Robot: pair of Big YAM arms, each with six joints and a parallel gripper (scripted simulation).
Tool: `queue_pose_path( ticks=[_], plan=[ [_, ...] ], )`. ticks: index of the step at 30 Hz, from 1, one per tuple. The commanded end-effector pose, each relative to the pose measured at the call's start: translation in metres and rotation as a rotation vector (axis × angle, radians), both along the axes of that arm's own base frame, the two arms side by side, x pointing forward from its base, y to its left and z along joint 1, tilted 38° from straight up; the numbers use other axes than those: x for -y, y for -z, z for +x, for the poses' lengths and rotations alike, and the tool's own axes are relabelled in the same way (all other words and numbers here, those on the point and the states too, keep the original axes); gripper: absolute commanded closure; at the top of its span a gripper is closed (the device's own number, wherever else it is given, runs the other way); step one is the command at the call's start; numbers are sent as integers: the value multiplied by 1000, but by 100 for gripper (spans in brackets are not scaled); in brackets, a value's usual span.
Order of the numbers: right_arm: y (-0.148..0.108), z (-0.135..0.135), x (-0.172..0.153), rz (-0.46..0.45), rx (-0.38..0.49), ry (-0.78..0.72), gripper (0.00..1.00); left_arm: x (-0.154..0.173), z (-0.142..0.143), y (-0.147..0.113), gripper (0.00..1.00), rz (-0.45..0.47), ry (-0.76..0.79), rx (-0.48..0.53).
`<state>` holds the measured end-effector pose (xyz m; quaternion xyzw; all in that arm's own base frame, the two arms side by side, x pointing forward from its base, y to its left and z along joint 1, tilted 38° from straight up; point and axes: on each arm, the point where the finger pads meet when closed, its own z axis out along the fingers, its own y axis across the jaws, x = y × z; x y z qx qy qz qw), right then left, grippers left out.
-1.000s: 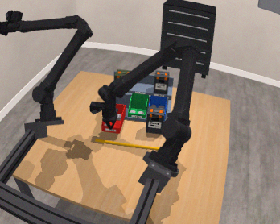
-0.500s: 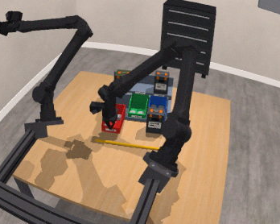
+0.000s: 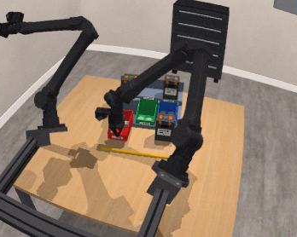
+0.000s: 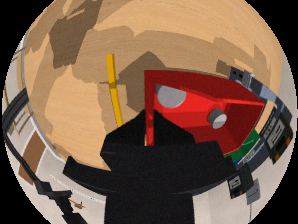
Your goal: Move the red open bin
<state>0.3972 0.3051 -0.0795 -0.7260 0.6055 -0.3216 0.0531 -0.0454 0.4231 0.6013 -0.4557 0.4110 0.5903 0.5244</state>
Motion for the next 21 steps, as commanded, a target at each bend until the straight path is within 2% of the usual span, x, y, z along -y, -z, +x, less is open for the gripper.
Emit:
queue_pose_path(
  ticks=[1,21],
  plan=[
    [-20,1,-21,48,47,-20,100,14,-3,-37,0,52,-6,1],
    [-23,11,-12,56,55,9,100,14,-3,-37,0,52,-6,1]
  ],
)
